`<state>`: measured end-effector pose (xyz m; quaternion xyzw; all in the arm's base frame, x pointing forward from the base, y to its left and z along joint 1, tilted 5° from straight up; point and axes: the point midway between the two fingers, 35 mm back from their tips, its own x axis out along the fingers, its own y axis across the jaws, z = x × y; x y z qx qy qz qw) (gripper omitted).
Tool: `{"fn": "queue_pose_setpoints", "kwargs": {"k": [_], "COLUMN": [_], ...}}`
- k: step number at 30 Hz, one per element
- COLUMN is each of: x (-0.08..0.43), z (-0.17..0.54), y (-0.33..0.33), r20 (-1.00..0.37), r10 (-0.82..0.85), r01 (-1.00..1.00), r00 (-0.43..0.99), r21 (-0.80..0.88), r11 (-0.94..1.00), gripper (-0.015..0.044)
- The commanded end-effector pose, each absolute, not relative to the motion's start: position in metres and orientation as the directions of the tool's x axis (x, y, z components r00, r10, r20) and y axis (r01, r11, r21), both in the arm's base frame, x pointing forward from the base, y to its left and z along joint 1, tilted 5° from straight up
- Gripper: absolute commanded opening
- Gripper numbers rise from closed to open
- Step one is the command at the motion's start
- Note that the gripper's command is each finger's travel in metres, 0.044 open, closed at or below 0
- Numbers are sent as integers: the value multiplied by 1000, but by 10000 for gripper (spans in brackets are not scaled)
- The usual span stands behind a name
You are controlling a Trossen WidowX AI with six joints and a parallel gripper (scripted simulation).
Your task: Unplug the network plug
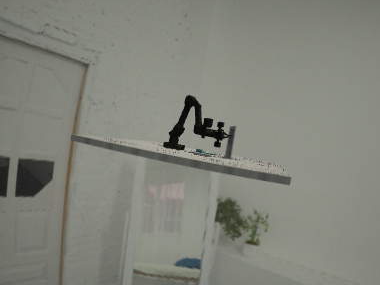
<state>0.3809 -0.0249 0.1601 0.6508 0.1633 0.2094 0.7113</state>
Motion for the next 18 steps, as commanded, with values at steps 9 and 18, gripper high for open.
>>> {"fn": "queue_pose_setpoints", "kwargs": {"k": [9,18], "x": [371,365], "z": [159,158], "y": [-28,-30], "r20": [39,39], "r10": [507,507], "r01": [-85,-84], "r00": [861,861], "r21": [994,994], "r11": [68,68], "gripper": [0,0]}}
